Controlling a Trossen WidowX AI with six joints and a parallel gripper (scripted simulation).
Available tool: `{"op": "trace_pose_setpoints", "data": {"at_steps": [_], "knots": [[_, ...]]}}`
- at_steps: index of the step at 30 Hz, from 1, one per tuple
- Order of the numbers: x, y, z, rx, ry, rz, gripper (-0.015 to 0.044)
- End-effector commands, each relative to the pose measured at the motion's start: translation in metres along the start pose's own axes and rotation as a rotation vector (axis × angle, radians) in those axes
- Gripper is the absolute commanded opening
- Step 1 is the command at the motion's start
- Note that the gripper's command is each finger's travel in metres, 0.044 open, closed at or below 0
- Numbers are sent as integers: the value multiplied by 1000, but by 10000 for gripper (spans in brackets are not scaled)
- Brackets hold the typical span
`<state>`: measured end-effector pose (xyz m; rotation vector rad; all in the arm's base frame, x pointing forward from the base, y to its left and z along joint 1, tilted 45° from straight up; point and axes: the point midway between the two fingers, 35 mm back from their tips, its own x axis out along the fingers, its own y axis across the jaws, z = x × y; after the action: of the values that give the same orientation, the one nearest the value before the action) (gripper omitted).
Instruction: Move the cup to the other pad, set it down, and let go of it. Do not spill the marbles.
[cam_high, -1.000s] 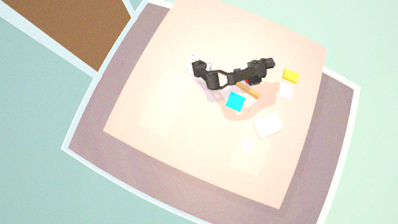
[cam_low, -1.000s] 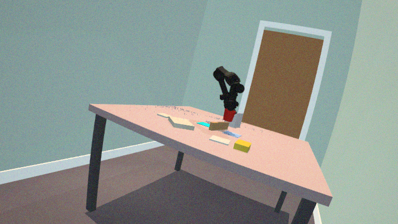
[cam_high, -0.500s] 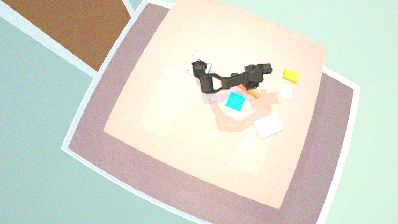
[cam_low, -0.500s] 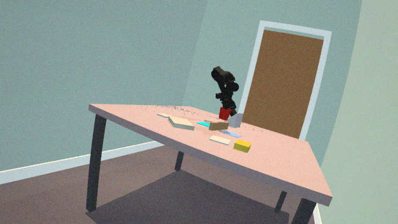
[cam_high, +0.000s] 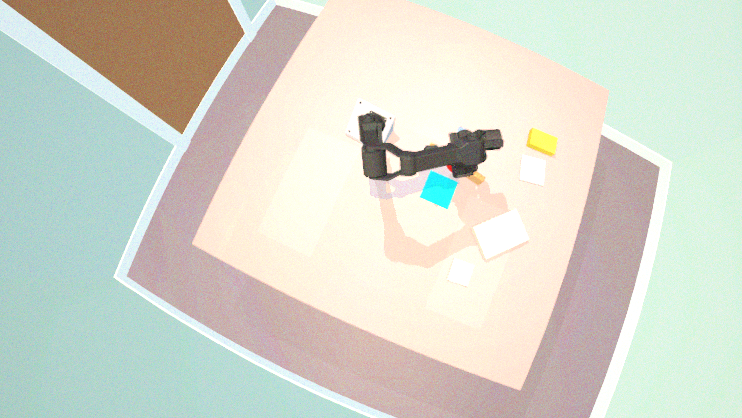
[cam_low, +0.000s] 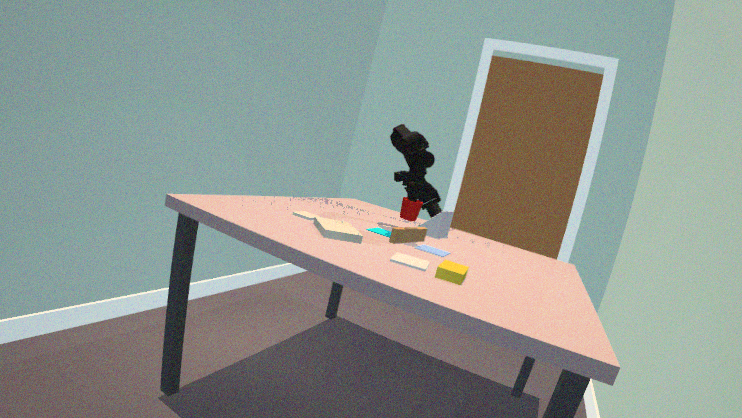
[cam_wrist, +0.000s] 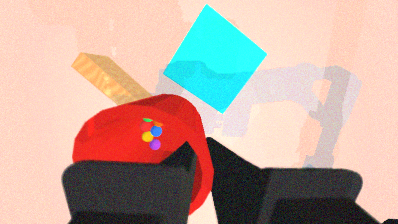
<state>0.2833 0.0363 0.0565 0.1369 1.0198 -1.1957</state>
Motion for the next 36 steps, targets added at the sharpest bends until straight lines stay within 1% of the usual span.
{"op": "trace_pose_setpoints", "data": {"at_steps": [1,27,36], "knots": [[-1,-8,9,1,-3,1,0],[-4,-51,60,1,-5,-1,0],[2,-53,62,1,-5,-1,0]]}}
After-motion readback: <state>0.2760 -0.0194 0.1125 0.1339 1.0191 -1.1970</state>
